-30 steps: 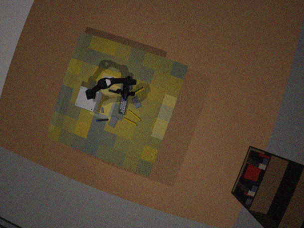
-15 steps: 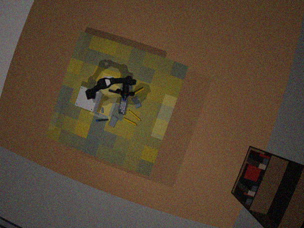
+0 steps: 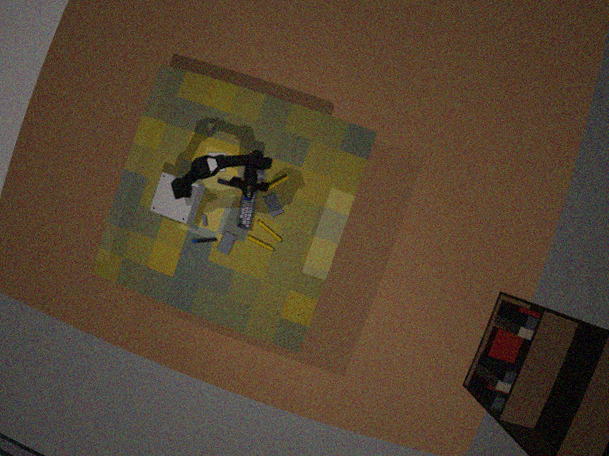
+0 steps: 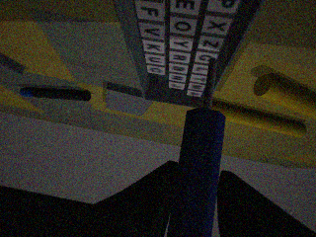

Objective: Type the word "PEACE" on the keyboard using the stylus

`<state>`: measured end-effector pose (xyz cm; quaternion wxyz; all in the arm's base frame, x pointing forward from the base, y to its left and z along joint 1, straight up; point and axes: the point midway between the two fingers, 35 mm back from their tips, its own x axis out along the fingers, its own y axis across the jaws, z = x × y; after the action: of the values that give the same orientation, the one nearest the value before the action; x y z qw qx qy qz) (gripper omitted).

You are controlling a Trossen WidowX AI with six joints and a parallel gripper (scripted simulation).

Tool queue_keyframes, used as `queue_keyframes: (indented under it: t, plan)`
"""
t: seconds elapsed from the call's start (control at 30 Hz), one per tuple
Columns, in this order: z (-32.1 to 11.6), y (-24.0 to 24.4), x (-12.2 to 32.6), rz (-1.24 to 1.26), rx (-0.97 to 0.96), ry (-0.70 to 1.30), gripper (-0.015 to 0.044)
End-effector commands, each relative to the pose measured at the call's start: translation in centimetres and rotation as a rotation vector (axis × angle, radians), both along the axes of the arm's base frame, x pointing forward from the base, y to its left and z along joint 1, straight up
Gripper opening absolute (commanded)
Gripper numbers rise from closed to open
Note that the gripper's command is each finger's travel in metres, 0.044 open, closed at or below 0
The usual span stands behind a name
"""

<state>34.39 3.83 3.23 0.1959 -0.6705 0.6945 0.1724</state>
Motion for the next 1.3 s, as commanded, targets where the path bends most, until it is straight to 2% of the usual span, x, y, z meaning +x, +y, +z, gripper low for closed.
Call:
queue_keyframes:
  t: [0.0, 0.23, 0.47, 1.27]
  plan:
    - [0.1, 0.0, -0.4, 0.000, 0.000, 0.000, 0.0000]
    - [0.4, -0.3, -1.8, -0.002, -0.004, 0.003, 0.0000]
    - [-1.6, -0.3, -1.7, -0.001, -0.004, 0.003, 0.0000]
    - [-1.6, -0.3, -1.7, -0.001, -0.004, 0.003, 0.0000]
